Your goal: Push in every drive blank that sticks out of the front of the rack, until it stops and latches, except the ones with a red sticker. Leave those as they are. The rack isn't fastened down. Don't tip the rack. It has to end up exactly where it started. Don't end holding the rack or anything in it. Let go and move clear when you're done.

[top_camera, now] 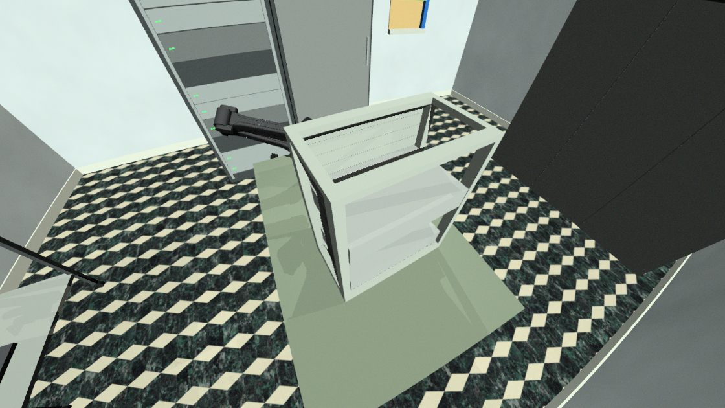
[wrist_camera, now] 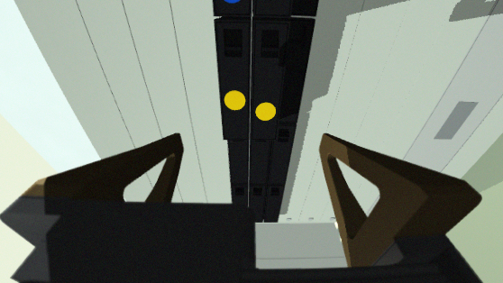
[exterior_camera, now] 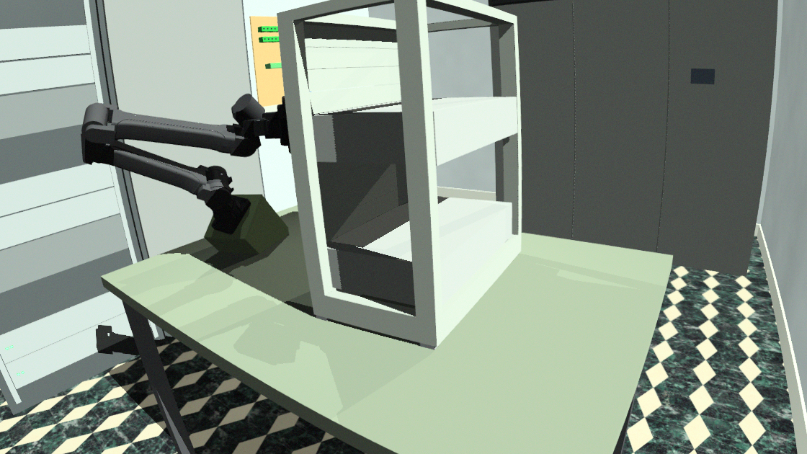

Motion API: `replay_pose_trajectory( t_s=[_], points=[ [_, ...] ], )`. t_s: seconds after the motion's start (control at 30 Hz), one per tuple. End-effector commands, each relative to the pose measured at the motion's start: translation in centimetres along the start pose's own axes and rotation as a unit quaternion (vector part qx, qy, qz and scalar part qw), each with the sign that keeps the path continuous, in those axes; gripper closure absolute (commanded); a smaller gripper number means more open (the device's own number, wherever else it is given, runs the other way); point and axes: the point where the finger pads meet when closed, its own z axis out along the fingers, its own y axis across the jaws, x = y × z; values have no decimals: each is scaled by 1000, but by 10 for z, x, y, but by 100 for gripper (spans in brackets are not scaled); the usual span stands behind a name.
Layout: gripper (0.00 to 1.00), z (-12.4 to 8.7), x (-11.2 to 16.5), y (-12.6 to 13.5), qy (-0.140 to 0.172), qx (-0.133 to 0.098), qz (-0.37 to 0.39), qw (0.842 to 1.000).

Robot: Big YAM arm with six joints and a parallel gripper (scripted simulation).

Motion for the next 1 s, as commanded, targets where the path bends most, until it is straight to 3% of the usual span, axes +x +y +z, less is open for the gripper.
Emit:
replay_pose_trajectory(
  t_s=[0.0, 0.27, 0.33, 0.97],
  points=[
    [0, 20, -10, 19, -28, -14, 31, 999],
    [0, 29, 0, 19, -28, -13, 30, 999],
    [0, 21, 5, 5, -19, -5, 20, 1000],
    [0, 21, 2, 7, -21, -6, 21, 1000]
  ],
)
